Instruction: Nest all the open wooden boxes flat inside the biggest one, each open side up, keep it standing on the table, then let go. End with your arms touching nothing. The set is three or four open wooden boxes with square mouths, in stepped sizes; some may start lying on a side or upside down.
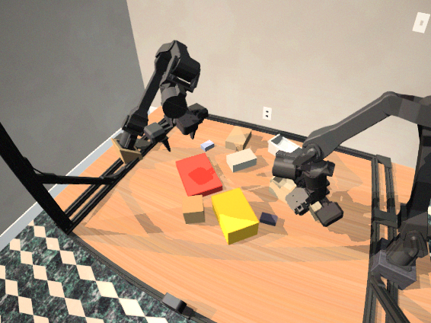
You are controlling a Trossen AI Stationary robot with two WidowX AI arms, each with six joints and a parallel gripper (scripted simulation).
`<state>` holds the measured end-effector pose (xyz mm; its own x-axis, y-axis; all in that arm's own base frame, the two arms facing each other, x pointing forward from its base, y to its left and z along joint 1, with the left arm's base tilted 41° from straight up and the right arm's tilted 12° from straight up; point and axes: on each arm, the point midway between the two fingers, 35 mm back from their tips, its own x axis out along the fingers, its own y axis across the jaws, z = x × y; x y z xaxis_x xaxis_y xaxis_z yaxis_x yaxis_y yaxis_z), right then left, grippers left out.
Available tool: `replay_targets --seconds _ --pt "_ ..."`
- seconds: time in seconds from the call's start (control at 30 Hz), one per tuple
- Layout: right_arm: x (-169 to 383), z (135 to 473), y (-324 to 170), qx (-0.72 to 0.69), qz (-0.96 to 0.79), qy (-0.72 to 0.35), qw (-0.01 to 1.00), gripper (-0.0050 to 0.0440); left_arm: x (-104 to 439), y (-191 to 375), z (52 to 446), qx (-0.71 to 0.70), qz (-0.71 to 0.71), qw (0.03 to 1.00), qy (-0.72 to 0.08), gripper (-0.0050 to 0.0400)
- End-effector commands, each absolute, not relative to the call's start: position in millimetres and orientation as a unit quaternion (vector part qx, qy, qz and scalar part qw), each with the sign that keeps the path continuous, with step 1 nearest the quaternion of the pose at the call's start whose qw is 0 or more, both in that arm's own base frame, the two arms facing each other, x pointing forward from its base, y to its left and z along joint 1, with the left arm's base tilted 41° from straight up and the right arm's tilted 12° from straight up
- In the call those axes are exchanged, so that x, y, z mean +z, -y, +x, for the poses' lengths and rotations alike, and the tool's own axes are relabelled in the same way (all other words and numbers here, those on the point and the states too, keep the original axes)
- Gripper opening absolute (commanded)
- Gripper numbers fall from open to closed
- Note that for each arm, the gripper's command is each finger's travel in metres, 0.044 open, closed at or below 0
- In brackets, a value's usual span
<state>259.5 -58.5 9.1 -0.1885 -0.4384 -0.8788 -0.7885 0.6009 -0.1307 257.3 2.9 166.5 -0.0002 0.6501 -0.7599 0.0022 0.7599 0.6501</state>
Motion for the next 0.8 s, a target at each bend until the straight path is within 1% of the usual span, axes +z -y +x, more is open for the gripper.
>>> replay_targets --seconds 0.0,0.17,0.5,0.77 --pt "10 261 59 0.173 -0.41 -0.755 0.481 0.0 166 -3 257 0.245 0.245 0.663 -0.663 0.04" --pt "12 264 55 0.158 -0.417 -0.773 0.452 0.0 166 -3 257 0.245 0.245 0.663 -0.663 0.04" --pt "16 265 52 0.148 -0.418 -0.784 0.433 0.0 166 -3 257 0.245 0.245 0.663 -0.663 0.04" --pt "16 269 48 0.123 -0.427 -0.809 0.385 0.0 166 -3 257 0.245 0.245 0.663 -0.663 0.04"
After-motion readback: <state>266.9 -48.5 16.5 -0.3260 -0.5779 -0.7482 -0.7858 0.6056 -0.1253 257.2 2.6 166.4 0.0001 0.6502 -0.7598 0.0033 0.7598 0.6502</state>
